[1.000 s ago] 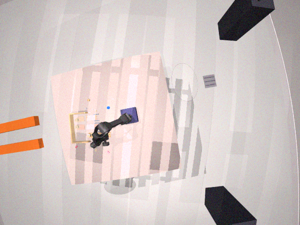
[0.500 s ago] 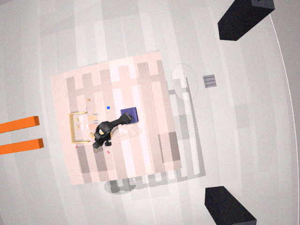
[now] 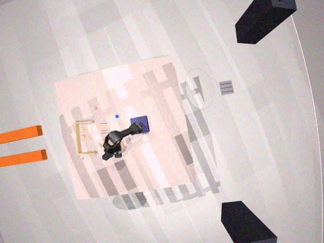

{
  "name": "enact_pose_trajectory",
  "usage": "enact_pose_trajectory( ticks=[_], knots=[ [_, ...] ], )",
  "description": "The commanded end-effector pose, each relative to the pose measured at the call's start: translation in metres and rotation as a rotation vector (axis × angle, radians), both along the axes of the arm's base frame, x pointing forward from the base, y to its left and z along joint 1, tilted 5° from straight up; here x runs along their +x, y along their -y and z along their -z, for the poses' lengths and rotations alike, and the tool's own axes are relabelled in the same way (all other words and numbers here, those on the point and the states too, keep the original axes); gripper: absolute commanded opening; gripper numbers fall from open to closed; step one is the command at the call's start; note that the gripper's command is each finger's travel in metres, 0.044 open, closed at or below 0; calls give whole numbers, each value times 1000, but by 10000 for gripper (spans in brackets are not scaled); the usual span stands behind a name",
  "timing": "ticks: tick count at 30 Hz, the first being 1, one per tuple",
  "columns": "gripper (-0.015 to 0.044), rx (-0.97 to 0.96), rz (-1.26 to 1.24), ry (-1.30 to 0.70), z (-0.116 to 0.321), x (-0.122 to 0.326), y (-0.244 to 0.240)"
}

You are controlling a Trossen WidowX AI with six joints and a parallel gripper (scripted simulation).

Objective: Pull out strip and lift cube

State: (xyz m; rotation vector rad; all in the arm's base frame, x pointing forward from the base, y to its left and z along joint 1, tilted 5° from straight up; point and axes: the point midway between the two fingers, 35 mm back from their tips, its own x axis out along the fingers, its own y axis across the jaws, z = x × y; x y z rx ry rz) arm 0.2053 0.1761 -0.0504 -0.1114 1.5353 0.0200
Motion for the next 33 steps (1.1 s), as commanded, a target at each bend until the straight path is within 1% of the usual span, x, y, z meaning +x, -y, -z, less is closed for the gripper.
enact_pose_trajectory(
  ticks=[1, 26, 27, 31, 33],
  knots=[
    [0, -13, 0, -33, 6, -10, 5],
    [0, -13, 0, -33, 6, -10, 5],
    [0, -1, -1, -2, -2, -1, 0],
    [0, -12, 0, -30, -40, 0, -4],
    [0, -13, 0, -32, -42, 0, -4]
  ],
)
